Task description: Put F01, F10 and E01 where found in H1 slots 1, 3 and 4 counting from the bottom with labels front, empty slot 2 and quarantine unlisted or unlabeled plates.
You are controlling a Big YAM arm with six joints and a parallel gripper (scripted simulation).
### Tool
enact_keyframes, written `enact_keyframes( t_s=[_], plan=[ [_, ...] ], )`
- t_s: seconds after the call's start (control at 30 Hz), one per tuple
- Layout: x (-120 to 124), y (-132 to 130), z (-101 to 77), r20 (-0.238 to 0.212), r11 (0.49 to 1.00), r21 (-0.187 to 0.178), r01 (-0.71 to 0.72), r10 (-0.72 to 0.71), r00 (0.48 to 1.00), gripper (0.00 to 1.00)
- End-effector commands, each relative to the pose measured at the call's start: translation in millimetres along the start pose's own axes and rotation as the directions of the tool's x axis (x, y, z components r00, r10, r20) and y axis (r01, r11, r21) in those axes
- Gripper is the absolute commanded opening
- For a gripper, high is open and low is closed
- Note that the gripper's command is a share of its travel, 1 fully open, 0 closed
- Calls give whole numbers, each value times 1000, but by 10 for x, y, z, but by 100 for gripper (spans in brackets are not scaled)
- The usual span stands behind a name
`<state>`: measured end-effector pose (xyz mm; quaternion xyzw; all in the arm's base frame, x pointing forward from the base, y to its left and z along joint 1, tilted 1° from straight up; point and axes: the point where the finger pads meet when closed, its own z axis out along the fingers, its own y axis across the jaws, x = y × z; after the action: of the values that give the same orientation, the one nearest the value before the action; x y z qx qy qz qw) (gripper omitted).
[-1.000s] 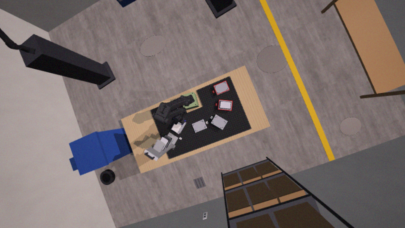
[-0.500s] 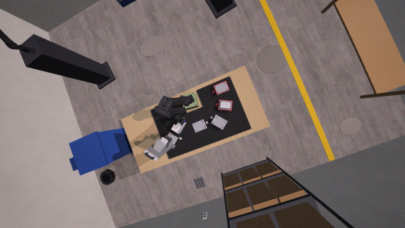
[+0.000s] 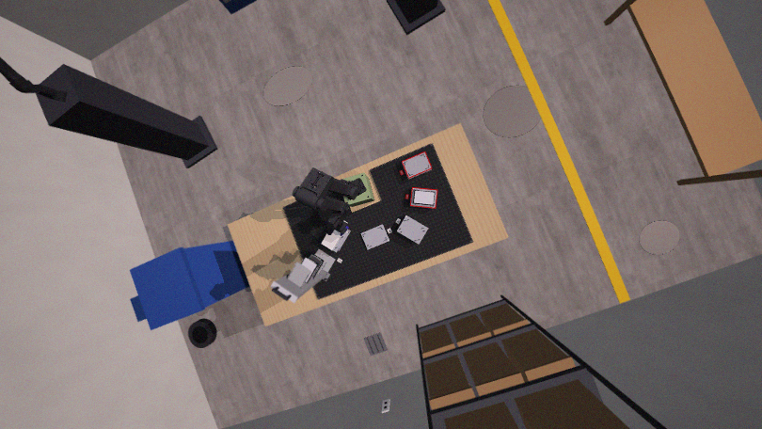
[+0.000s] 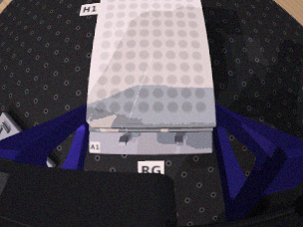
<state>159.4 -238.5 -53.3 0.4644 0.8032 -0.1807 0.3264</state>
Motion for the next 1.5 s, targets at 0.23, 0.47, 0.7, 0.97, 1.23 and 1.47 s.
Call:
enact_keyframes(
  t_s=[0.23, 0.47, 0.7, 0.97, 1.23, 1.47],
  plan=[
    [-131, -24, -92, 19, 1000, 3, 1, -1, 1000, 86],
    [-203, -21, -112, 26, 1000, 3, 1, -1, 1000, 86],
    [-377, -10, -135, 47, 1000, 1, 2, -2, 999, 86],
    [-463, -7, -173, 54, 1000, 1, 2, -2, 999, 86],
    [-559, -6, -246, 58, 1000, 1, 1, -1, 998, 86],
    [-612, -3, -287, 60, 1000, 0, 1, -1, 998, 86]
  ],
)
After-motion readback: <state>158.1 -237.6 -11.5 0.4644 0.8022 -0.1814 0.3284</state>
